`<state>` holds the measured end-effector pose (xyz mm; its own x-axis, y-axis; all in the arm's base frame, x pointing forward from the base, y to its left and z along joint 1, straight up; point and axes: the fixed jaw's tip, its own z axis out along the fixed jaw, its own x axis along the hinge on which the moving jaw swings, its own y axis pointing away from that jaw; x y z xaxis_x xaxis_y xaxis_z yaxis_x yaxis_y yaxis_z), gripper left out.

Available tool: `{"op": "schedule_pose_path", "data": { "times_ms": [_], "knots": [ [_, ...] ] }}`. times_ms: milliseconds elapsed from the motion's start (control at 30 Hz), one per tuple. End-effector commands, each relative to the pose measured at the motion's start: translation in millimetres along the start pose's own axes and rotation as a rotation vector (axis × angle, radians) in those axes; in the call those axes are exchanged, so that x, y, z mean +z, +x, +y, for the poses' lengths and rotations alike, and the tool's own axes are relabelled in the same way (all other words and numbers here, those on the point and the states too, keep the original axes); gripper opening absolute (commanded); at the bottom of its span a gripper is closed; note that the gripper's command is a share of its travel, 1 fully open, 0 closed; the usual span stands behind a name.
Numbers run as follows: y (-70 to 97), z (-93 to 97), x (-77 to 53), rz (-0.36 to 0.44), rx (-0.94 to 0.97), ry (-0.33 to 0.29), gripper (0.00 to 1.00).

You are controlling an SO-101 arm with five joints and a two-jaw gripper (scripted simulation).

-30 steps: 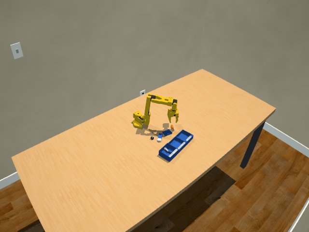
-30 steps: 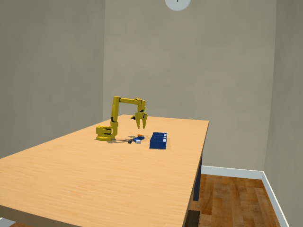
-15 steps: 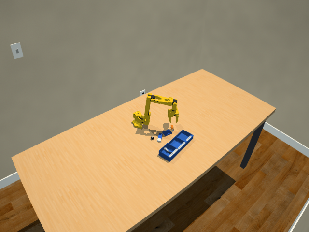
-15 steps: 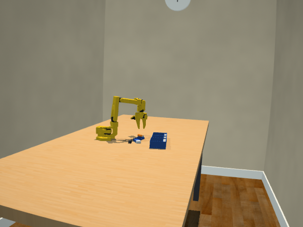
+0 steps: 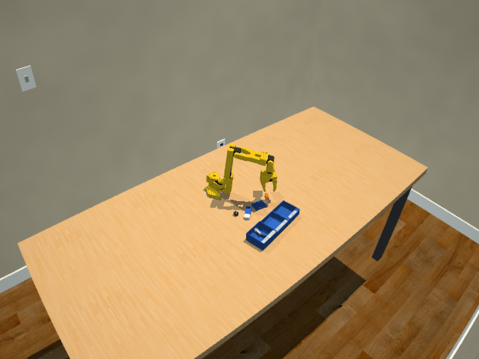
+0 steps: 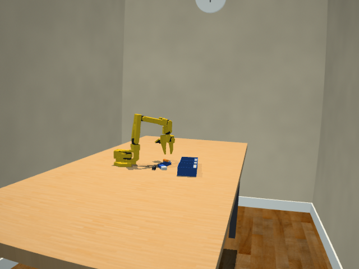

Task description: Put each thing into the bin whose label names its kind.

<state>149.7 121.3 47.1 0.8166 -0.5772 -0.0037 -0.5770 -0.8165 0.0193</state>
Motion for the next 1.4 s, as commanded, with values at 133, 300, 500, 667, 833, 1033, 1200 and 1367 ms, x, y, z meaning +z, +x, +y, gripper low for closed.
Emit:
{"op": "schedule_pose_path", "data": {
  "times_ms": [133,300,500,667,833,1033,1200,1367],
  "knots": [
    [-0.8,-5.0,9.3,0.007,-0.020,0.032,0.21],
    [-0.7,-5.2,19.4,0.007,-0.020,0.032,0.21],
    [-0.8,-5.0,25.9,0.007,-0.020,0.032,0.21],
    [-0.9,-4.7,31.2,0.007,-0.020,0.032,0.21],
    [-0.9,-4.5,33.1,0.007,-0.020,0.032,0.21],
    [-1.4,-2.7,38.4,0.008,-0.019,0.034,0.21],
    [-1.4,-2.7,38.4,0.008,-0.019,0.034,0.21],
    [-1.4,-2.7,38.4,0.008,-0.019,0.034,0.21]
  ]
}}
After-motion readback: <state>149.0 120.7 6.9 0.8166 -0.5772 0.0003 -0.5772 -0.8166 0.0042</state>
